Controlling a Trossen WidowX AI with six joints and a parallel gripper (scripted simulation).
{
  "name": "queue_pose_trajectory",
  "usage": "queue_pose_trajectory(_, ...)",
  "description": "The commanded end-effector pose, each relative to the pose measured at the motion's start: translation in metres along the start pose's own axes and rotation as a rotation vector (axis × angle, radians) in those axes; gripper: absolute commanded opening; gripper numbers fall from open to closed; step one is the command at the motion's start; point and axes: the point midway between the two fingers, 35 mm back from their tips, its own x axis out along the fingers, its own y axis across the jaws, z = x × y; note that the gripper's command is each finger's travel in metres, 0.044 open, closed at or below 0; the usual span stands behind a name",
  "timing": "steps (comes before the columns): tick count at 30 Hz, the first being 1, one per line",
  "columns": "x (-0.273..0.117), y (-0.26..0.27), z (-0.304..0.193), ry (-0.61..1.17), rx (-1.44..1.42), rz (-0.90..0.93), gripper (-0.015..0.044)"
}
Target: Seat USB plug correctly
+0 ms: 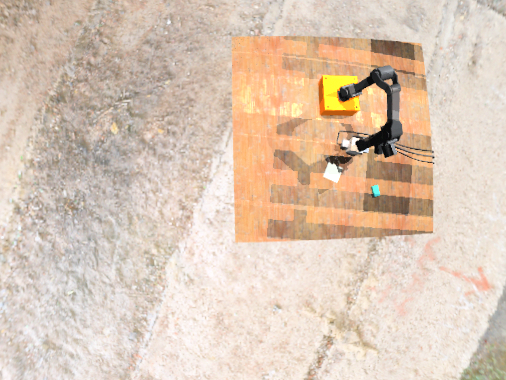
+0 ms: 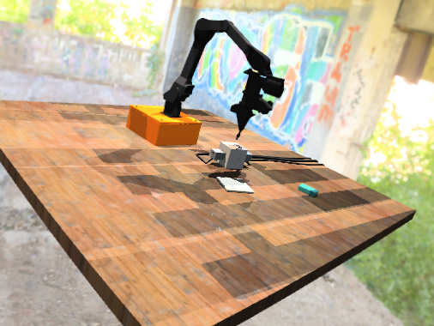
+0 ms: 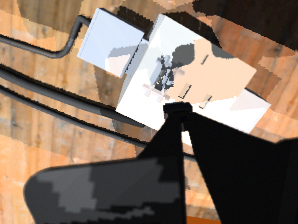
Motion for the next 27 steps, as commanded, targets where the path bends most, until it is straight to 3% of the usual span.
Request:
queue_pose_trajectory(1, 0.0001, 0.0001, -0.0001, 0.000, -0.116, 0.000, 0.0000)
queue_pose_trajectory(27, 0.0002, 0.0001, -0.0001, 0.000, -0.797, 0.001, 0.0000)
